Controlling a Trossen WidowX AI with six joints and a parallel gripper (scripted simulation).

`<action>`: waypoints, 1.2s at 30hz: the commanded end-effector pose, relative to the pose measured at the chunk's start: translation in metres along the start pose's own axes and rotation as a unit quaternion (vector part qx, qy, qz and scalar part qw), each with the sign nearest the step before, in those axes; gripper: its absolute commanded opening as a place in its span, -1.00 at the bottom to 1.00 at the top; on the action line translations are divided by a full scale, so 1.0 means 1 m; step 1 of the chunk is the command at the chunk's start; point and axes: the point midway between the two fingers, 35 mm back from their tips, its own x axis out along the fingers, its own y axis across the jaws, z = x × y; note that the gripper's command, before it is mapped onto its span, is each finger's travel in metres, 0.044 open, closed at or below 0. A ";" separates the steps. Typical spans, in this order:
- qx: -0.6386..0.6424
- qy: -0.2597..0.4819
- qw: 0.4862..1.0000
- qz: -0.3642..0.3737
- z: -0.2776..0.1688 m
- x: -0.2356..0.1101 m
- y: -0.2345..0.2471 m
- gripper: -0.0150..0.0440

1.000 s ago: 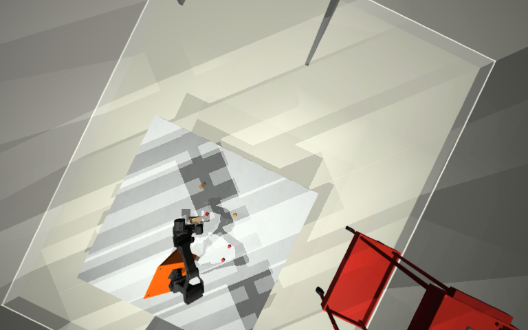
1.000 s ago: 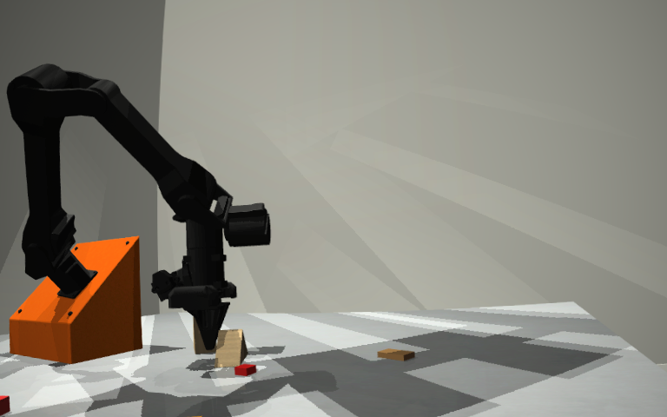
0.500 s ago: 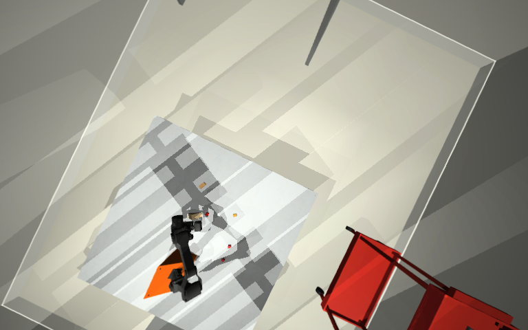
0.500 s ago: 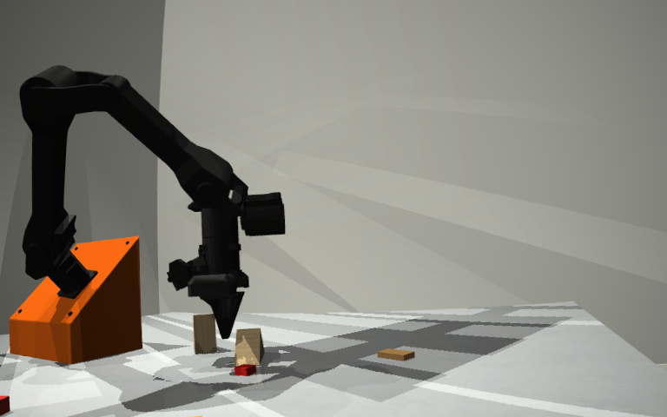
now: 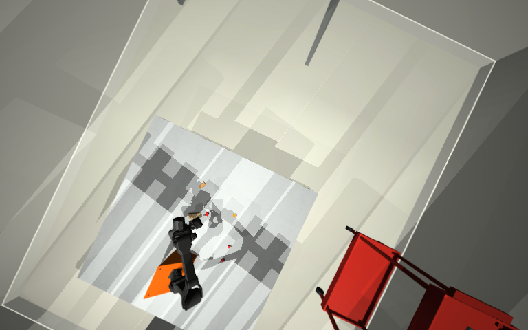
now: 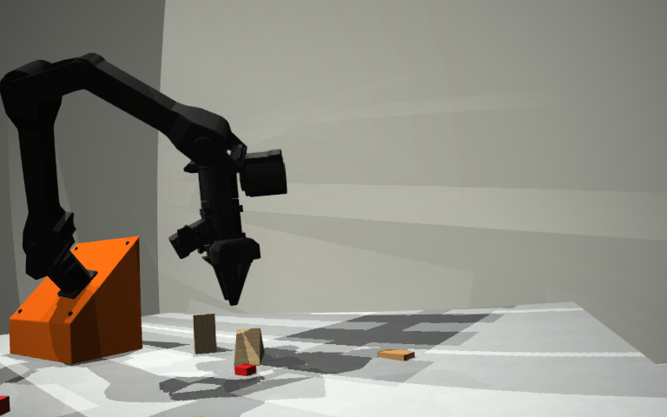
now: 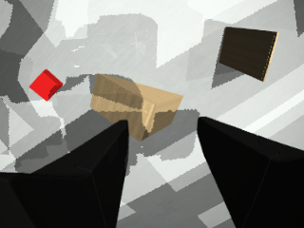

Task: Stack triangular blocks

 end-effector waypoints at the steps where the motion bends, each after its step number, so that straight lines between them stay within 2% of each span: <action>1: -0.175 0.025 0.980 -0.088 -0.004 0.002 0.023 0.49; 7: -0.385 0.114 0.901 -0.168 -0.002 0.003 0.055 1.00; 13: -0.533 0.227 0.793 -0.187 0.005 0.002 0.084 1.00; 32: -0.540 0.233 0.787 -0.186 0.006 0.002 0.086 1.00; 36: -0.540 0.233 0.787 -0.186 0.001 0.020 0.076 1.00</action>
